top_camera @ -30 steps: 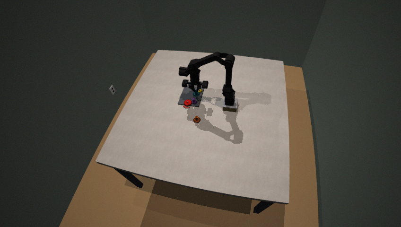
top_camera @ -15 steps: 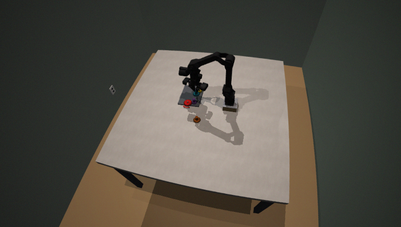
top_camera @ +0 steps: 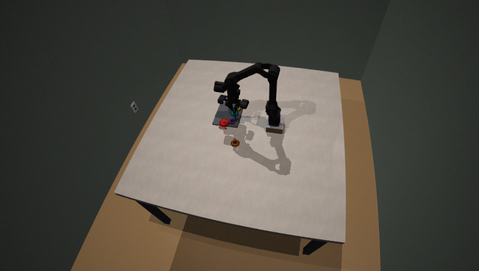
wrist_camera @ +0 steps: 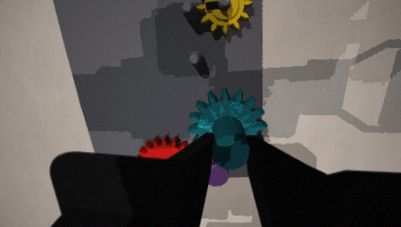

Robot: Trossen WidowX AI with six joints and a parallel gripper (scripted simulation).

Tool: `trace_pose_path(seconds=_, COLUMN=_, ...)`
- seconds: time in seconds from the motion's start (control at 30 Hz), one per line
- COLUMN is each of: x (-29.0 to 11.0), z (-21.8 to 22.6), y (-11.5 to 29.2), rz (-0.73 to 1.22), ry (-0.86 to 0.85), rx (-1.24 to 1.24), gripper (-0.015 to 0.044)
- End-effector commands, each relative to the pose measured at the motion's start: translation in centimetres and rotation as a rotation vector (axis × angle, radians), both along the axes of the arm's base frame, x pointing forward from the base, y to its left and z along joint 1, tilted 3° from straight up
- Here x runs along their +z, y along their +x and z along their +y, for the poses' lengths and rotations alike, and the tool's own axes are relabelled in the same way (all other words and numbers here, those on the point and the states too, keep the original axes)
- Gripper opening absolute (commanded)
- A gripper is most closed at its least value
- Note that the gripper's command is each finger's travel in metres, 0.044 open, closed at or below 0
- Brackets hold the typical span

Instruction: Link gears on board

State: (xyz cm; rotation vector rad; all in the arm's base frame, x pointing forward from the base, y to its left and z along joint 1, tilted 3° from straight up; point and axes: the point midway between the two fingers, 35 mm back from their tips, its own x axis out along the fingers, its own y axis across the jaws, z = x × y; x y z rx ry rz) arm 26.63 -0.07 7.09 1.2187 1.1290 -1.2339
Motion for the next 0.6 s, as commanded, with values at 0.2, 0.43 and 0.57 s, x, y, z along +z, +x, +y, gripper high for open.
trace_pose_path(seconds=0.2, x=-1.6, z=-0.2, y=-0.1, rz=0.006, ry=-0.002, rx=-0.028, gripper=0.0000)
trace_pose_path(seconds=0.43, x=-2.7, z=-0.1, y=-0.1, rz=-0.001, ry=0.002, rx=-0.166, gripper=0.0000)
trace_pose_path(seconds=0.57, x=-3.3, z=-0.2, y=-0.1, rz=-0.005, ry=0.004, rx=-0.245, gripper=0.0000)
